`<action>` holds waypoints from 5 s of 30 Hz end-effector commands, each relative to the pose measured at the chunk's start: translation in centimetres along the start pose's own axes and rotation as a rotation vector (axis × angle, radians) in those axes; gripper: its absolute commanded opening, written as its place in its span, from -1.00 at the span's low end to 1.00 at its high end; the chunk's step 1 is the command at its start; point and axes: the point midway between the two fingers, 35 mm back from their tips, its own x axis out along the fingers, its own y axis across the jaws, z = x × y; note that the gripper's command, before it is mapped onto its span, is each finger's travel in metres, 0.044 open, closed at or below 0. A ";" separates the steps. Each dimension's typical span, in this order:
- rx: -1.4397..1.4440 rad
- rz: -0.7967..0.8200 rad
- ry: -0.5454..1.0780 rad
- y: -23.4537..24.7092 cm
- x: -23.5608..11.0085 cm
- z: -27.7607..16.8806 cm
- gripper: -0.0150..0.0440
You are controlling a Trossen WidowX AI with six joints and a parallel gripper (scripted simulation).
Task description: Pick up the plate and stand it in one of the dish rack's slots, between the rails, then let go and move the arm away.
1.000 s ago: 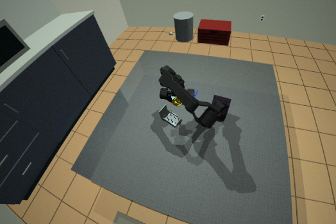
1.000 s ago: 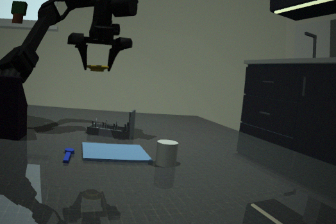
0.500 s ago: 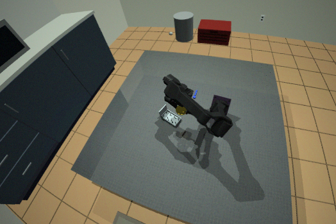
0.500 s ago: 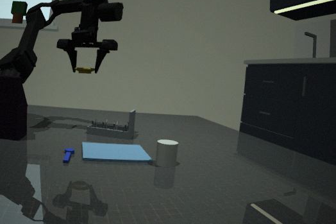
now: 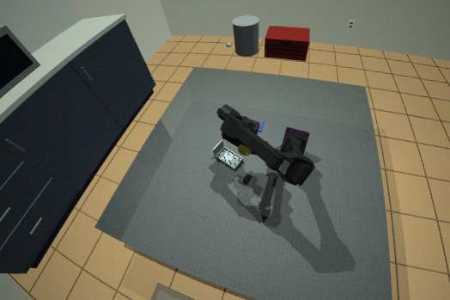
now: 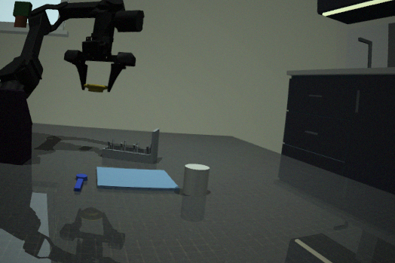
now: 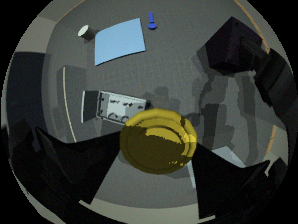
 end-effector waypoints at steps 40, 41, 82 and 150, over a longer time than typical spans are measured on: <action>-0.675 0.102 -0.862 3.2 8.7 5.8 -0.49; -0.689 0.113 -0.877 3.3 8.8 5.7 -0.49; -1.094 0.826 -1.216 2.9 10.7 -0.1 -0.49; -1.087 1.173 -1.176 3.9 13.8 -1.9 -0.49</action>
